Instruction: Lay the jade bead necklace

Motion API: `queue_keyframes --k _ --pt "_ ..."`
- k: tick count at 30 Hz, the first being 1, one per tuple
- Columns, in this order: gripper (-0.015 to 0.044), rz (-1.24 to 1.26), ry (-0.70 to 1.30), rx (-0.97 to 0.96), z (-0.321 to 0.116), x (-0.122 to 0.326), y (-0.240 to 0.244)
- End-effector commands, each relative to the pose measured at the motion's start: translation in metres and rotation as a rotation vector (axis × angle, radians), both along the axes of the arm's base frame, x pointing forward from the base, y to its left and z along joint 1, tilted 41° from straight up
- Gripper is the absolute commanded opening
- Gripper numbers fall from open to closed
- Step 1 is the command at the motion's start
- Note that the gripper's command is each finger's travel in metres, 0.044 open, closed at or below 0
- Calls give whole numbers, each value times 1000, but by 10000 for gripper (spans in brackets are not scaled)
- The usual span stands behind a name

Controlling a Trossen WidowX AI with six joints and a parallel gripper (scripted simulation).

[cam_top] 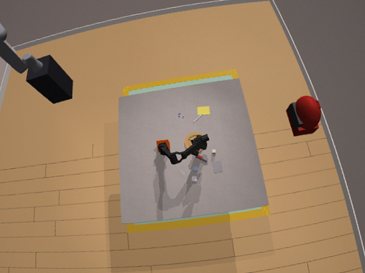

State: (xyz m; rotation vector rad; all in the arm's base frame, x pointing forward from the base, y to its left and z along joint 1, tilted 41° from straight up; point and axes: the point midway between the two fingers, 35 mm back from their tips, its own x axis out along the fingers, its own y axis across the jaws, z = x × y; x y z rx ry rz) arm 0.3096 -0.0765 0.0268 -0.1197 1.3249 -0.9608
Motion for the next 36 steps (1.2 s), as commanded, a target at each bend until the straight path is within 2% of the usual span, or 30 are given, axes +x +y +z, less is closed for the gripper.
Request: queue_keyframes --k 1,18,36 --pt "0 5 7 -4 -3 -2 -2" --pt "440 1 10 -1 0 -2 0" --pt "440 5 7 -3 4 -2 4"
